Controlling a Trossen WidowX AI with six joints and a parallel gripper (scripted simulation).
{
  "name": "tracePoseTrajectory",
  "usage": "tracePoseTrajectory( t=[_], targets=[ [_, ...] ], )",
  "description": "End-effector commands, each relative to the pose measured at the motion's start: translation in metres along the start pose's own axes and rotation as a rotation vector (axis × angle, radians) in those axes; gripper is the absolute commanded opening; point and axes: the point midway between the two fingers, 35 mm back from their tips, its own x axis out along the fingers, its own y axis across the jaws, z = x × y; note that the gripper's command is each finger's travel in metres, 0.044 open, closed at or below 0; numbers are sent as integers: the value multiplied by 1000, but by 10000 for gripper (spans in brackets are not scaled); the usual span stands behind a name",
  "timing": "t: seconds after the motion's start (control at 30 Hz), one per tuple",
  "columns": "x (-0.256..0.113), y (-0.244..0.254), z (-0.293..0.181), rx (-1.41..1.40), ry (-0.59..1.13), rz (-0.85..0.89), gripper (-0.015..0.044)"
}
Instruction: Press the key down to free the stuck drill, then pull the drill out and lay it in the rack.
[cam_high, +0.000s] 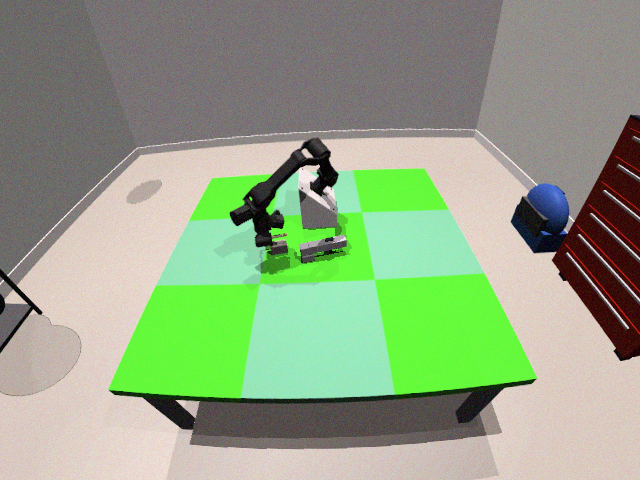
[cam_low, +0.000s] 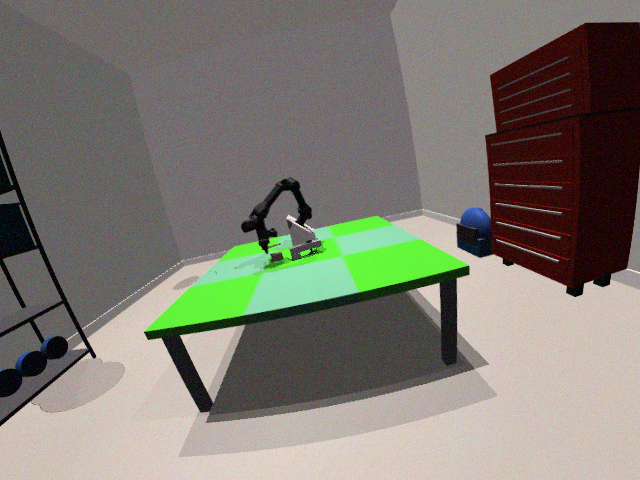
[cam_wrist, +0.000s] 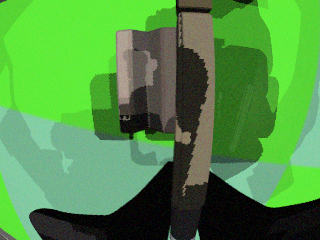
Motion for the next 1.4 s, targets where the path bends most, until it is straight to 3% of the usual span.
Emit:
tracePoseTrajectory(
  t=[0.0, 1.37],
  targets=[
    [1, 9, 0, 0, -3, 6, 0],
    [43, 22, -1, 1, -4, 6, 0]
  ],
)
